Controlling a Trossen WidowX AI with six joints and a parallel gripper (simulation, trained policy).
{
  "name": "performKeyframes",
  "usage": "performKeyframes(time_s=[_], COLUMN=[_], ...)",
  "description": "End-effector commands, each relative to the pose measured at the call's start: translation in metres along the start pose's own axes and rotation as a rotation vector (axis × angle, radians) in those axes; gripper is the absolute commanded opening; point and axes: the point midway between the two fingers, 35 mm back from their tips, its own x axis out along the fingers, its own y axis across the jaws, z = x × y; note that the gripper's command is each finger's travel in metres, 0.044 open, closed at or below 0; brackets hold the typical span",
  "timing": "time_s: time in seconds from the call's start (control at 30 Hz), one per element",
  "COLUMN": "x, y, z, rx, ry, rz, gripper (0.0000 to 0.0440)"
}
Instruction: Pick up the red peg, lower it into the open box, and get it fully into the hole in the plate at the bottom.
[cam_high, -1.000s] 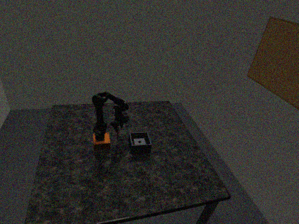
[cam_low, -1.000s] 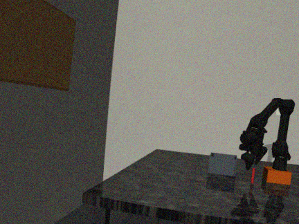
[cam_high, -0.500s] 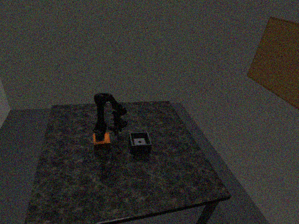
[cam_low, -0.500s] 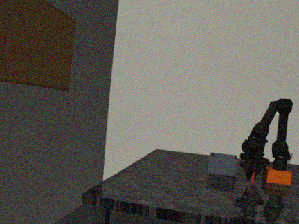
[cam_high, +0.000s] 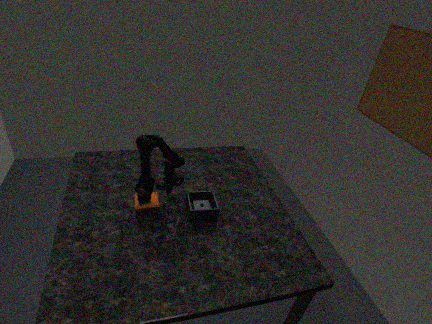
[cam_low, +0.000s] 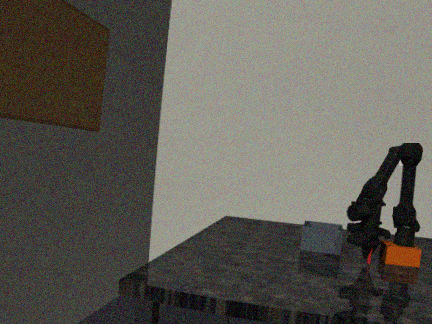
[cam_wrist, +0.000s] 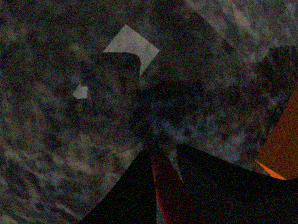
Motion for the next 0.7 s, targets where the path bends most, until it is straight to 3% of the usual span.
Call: performKeyframes(time_s=[0.0,0.67], x=[-0.01,-0.073], y=[0.003,0.0], z=[0.009,0.06], rx=[-0.019,-0.129], ry=[-0.034,-0.204], rz=[0.025,0.07], gripper=[0.0,0.0])
